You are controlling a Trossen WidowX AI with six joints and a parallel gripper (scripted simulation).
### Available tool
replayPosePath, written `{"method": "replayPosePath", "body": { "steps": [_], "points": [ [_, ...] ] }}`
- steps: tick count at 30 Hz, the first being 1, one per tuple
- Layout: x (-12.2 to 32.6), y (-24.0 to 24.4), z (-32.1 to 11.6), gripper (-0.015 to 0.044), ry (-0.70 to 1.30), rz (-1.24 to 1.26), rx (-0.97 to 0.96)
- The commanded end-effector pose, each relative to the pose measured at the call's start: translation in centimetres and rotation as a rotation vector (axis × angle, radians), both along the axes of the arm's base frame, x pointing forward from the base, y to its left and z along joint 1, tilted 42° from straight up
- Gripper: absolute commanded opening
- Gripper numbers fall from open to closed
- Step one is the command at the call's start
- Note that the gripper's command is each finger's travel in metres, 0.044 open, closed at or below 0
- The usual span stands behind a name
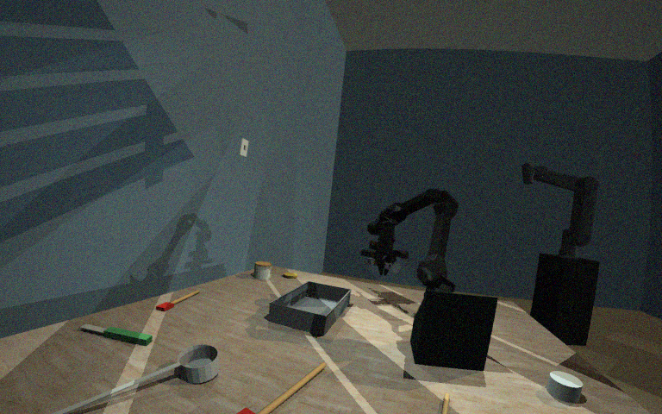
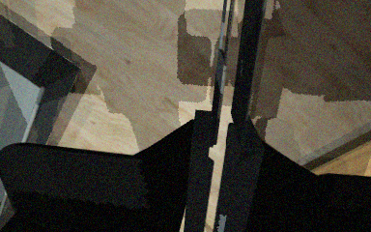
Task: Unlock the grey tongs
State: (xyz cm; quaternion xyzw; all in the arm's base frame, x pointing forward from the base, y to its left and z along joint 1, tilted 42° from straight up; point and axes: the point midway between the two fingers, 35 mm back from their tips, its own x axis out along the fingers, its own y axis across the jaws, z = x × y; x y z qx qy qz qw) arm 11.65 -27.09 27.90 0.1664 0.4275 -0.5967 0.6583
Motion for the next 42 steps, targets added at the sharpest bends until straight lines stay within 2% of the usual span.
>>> {"method": "replayPosePath", "body": {
  "steps": [1, 42],
  "points": [
    [-1.6, -0.6, 0.1, -0.0150, -0.029, -0.037, 0.014],
    [-15.7, -1.9, 0.6, -0.0150, -0.317, -0.368, 0.045]
  ]
}}
